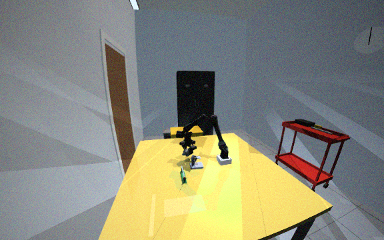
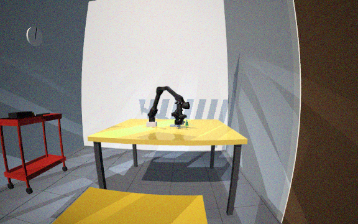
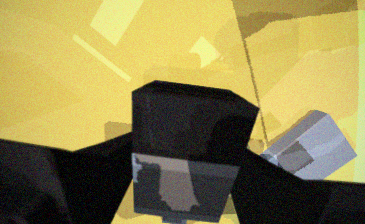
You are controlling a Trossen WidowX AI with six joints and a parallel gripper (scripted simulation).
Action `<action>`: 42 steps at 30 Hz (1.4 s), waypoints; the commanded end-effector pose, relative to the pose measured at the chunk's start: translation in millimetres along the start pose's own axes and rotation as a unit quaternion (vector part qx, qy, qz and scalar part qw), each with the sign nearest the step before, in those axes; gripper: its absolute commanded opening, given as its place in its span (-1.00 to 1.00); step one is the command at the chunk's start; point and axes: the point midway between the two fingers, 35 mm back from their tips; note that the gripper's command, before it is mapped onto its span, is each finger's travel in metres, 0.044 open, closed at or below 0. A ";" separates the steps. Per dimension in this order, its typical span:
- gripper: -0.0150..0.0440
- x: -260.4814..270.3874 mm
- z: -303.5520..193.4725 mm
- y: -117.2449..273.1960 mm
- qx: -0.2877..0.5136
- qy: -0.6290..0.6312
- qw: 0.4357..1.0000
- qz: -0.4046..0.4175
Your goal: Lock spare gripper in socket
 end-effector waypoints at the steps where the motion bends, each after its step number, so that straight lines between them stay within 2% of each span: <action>1: -0.49 0.8 0.3 4.2 0.003 -0.053 0.999 0.007; 16: -0.49 -2.1 2.8 5.0 0.004 -0.238 0.971 0.007; 32: -0.49 -5.2 5.4 5.7 0.006 -0.425 0.905 0.006; 42: -0.49 -5.6 5.7 1.4 0.006 -0.447 0.895 0.006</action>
Point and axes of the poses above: the point midway between the two fingers, 35 mm back from their tips, its own y axis back along the fingers, its own x axis across the jaws, z = x × y, and after that the axes turned 2 degrees about y, right-handed
